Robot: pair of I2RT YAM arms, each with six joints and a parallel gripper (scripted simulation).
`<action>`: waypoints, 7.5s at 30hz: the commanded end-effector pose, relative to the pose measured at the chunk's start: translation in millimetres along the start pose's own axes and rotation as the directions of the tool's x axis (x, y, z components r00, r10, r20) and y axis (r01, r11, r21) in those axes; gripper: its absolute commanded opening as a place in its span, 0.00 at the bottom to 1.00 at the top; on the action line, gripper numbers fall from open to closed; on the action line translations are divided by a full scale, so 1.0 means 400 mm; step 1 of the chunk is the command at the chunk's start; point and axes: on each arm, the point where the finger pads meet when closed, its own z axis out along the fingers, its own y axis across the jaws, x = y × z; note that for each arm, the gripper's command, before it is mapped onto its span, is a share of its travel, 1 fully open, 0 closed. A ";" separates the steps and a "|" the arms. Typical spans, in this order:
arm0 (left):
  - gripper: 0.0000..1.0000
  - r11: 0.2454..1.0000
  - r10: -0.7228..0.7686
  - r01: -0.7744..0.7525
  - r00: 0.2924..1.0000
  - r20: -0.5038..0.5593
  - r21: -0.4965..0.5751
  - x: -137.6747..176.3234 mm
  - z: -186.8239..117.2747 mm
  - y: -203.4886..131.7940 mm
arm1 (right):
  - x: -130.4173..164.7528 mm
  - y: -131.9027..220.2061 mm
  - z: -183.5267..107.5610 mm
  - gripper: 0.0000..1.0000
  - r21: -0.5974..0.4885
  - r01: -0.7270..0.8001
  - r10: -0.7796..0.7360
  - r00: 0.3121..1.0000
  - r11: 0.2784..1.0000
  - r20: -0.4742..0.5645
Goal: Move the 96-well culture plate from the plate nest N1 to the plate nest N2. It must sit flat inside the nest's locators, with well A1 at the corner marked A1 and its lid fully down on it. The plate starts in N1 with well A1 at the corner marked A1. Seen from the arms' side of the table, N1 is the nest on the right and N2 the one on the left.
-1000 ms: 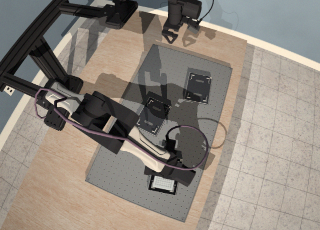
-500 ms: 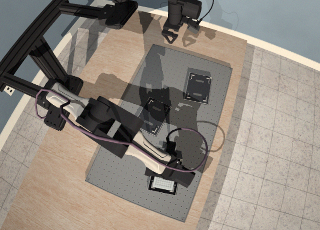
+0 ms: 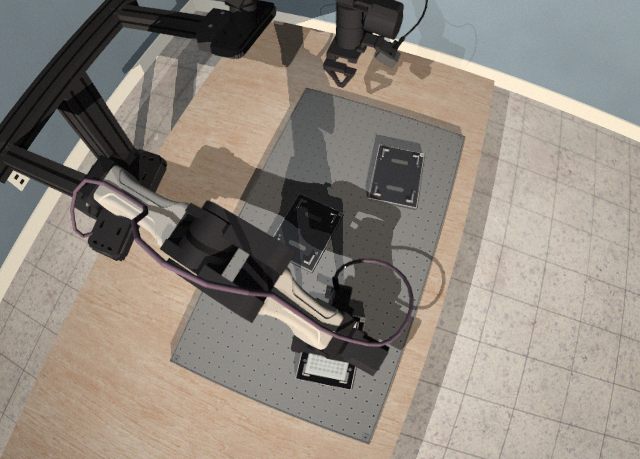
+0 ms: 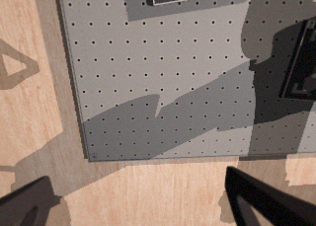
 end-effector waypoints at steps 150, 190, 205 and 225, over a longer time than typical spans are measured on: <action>1.00 1.000 0.009 -0.009 1.000 0.018 0.004 -0.015 -0.007 -0.005 | 0.001 -0.018 -0.189 0.00 0.043 0.004 -0.003 1.000 0.999 -0.018; 1.00 1.000 0.009 -0.009 1.000 0.018 0.004 -0.015 -0.007 -0.005 | 0.005 -0.014 -0.170 0.00 0.037 0.002 -0.002 1.000 0.999 -0.011; 1.00 1.000 0.009 -0.009 1.000 0.018 0.004 -0.015 -0.007 -0.005 | 0.005 -0.014 -0.170 0.00 0.037 0.002 -0.002 1.000 0.999 -0.011; 1.00 1.000 0.009 -0.009 1.000 0.018 0.004 -0.015 -0.007 -0.005 | -0.080 0.003 -0.194 0.00 0.070 -0.259 0.260 0.965 0.963 -0.007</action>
